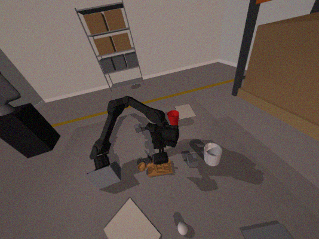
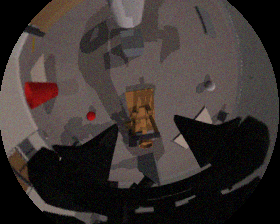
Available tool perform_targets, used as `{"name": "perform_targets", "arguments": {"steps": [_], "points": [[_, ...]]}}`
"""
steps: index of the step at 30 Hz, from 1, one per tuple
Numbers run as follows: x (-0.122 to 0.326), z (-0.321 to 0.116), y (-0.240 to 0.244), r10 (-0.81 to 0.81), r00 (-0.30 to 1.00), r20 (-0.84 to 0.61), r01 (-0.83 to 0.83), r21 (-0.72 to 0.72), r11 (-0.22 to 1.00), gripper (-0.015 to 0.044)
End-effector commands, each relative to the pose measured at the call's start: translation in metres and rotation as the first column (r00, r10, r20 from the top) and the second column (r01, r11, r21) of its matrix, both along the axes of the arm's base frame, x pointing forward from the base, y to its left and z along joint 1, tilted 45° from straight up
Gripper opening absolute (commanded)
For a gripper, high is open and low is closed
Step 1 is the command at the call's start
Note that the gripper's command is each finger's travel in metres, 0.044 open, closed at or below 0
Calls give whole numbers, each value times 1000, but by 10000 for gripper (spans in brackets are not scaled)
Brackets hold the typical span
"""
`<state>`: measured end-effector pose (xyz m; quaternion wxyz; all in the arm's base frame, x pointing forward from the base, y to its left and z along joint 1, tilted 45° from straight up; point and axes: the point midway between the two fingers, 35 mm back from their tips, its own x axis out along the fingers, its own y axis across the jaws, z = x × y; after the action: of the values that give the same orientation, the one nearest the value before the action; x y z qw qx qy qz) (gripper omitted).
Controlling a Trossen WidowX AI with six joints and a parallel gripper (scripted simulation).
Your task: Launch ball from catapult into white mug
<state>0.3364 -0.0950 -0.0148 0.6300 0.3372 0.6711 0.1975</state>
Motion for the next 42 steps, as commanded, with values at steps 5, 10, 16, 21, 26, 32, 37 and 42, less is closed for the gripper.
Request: {"name": "perform_targets", "arguments": {"steps": [5,10,16,21,26,32,37,42], "points": [[-3,-1,5,-2,1000,-4,2,4,1000,440],[-3,-26,31,-2,1000,-3,2,6,1000,440],[-3,-30,35,-2,1000,-3,2,5,1000,440],[-2,-36,41,-2,1000,-3,2,5,1000,440],[-2,-42,47,-2,1000,-3,2,5,1000,440],[-1,-49,54,-2,1000,-3,2,6,1000,440],[-2,-55,59,-2,1000,-3,2,6,1000,440],[-2,-60,65,-2,1000,-3,2,7,1000,440]]}}
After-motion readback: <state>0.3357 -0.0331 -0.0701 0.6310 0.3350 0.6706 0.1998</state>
